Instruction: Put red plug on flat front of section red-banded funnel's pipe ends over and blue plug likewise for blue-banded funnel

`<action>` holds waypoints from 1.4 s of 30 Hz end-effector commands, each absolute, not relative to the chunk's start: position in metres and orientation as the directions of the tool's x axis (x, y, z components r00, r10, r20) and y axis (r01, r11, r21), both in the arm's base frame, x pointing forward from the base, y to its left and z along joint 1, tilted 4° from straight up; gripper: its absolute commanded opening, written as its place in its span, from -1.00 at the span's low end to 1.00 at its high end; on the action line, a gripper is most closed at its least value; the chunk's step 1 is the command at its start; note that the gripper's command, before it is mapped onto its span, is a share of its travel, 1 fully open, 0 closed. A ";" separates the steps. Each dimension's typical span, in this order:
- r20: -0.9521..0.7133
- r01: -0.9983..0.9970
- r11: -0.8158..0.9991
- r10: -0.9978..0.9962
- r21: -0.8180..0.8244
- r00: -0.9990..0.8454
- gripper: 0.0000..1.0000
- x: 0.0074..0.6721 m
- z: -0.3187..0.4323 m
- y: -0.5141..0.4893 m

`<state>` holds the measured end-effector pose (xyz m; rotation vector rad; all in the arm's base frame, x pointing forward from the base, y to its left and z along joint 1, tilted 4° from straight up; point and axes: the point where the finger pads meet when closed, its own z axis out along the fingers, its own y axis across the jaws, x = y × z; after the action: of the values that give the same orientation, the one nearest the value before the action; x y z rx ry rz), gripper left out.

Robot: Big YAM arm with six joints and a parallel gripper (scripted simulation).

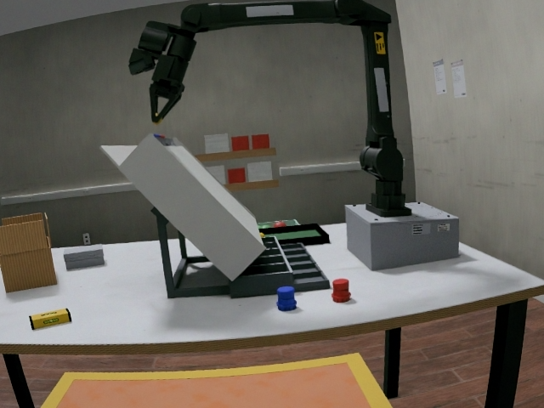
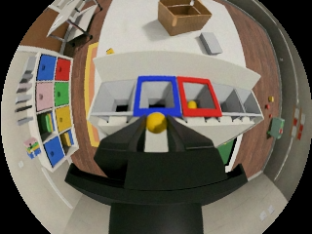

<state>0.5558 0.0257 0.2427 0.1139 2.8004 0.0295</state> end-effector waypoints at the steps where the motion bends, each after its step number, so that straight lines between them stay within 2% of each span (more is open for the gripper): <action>1: -0.381 0.074 0.996 0.084 0.041 -0.921 -1.00 0.584 0.266 0.021; 42: -0.382 0.073 0.996 0.083 0.042 -0.921 -1.00 0.590 0.265 0.021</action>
<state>0.5699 0.0267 0.2415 0.1095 2.7972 0.0313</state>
